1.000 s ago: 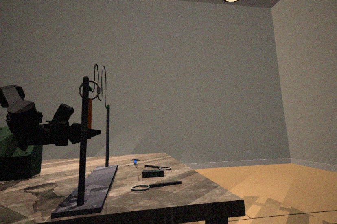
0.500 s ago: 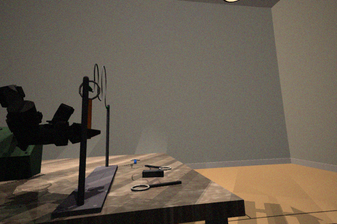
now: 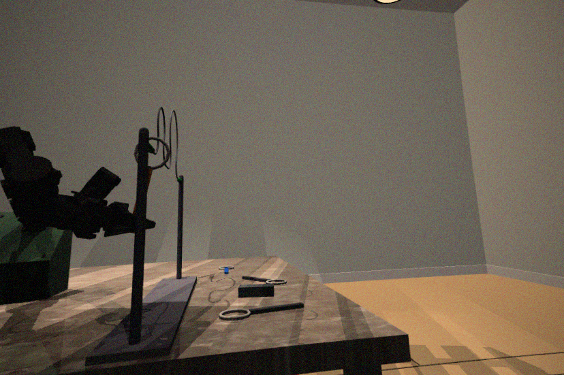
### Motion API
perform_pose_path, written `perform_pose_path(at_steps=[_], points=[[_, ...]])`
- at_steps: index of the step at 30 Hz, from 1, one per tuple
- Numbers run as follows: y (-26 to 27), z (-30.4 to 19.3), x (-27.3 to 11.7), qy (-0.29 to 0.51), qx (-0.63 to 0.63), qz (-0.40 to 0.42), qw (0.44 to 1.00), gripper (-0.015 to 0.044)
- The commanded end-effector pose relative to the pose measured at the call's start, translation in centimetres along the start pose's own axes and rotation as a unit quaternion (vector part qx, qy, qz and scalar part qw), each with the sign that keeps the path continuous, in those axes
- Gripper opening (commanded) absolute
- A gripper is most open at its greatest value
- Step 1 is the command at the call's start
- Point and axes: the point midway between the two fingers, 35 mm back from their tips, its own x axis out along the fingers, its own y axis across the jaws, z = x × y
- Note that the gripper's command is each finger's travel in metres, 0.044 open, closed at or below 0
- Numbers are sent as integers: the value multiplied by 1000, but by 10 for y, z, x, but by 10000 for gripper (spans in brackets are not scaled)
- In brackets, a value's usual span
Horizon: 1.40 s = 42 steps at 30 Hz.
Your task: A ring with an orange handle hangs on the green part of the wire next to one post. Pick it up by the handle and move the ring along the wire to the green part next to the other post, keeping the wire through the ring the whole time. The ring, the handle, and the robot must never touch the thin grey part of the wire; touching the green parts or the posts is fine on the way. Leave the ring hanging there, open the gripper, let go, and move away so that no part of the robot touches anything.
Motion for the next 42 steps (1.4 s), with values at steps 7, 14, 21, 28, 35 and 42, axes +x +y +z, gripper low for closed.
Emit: perform_pose_path(at_steps=[7, 14, 21, 28, 35, 42], points=[[9, 7, -26, 87, -2, -1, 996, -150], [19, 11, -43, 153, 6, 3, 988, -150], [31, 11, -45, 161, 25, 11, 987, -150], [46, 11, -44, 160, 58, 25, 985, -150], [65, 14, -45, 158, 108, 44, 980, -150], [87, 20, -46, 155, 175, 69, 970, -150]])
